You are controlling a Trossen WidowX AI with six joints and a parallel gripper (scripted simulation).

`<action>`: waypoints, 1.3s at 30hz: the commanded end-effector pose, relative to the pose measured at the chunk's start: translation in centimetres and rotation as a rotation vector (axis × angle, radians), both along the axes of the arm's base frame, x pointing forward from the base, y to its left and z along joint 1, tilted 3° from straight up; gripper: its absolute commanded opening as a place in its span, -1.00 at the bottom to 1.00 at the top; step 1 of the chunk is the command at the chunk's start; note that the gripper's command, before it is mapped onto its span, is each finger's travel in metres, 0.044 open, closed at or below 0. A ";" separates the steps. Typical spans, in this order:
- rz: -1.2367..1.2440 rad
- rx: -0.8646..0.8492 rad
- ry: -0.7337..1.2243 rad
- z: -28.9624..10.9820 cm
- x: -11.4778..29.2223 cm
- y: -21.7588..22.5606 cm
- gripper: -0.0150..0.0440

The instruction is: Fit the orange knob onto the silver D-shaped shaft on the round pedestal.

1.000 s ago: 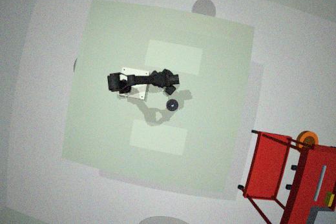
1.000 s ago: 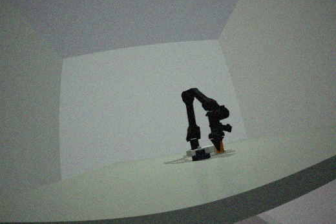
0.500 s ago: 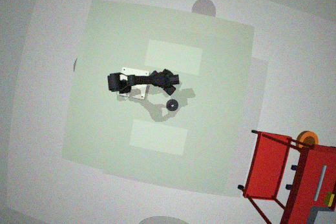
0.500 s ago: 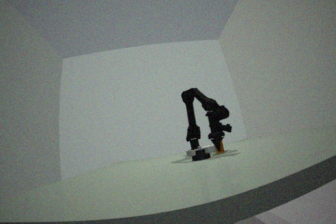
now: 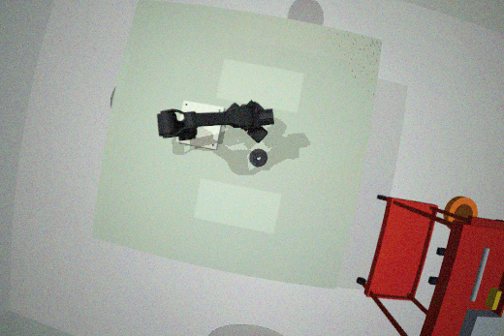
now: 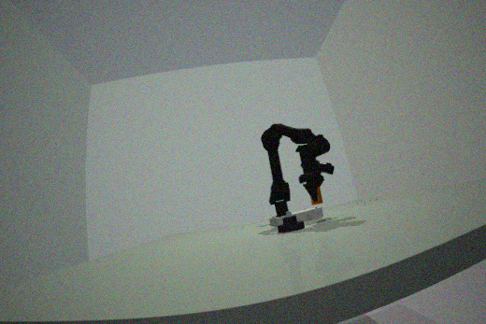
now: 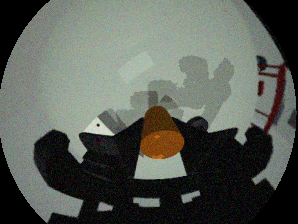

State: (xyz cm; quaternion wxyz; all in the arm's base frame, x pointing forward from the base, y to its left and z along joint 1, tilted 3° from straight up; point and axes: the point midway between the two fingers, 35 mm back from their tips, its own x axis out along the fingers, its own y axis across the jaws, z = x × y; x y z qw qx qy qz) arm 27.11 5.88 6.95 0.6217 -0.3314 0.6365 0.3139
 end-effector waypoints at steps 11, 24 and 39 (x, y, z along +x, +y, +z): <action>0.031 0.010 -0.002 7.7 -0.5 0.5 -0.49; 0.030 -0.072 -0.111 8.5 -0.5 1.0 -0.49; 0.037 -0.260 -0.381 11.7 -0.8 2.4 -0.49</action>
